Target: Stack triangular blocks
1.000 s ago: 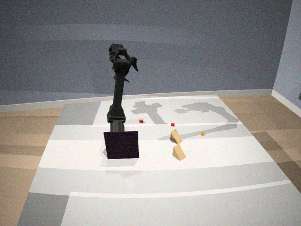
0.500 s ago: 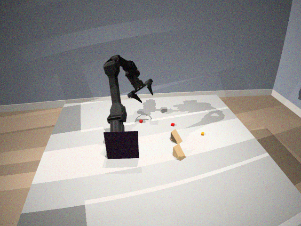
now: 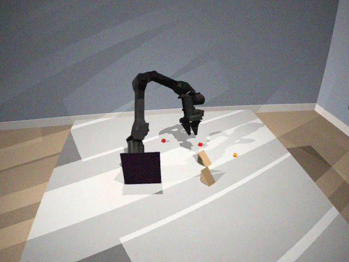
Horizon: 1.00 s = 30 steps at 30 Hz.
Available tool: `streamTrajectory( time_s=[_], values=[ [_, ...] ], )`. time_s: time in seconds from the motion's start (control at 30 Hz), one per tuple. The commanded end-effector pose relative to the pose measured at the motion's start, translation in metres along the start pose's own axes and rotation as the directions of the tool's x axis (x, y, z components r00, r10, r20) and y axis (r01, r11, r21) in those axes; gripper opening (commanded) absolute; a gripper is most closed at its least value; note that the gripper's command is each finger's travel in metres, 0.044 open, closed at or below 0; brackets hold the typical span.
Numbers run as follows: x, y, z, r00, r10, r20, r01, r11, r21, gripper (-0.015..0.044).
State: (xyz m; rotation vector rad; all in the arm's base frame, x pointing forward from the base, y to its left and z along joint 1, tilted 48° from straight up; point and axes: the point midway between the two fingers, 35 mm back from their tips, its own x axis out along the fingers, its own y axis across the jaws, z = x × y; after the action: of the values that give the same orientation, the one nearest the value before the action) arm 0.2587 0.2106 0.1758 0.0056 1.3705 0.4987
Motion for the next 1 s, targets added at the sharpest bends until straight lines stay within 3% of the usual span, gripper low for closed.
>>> streamTrajectory(
  time_s=[0.0,0.13,0.23,0.37,0.97],
  values=[
    [0.027,-0.046,0.006,0.989,0.121,-0.088,-0.087,0.943,0.321,0.044],
    [0.047,-0.093,0.009,0.96,0.262,-0.101,-0.156,0.795,0.587,0.044],
    [0.055,-0.123,0.008,0.922,0.38,-0.067,-0.197,0.612,0.766,0.044],
    [0.058,-0.148,0.007,0.877,0.48,-0.005,-0.218,0.408,0.887,0.044],
    [0.068,-0.145,0.008,0.875,0.485,0.0,-0.218,0.392,0.894,0.044]
  ],
)
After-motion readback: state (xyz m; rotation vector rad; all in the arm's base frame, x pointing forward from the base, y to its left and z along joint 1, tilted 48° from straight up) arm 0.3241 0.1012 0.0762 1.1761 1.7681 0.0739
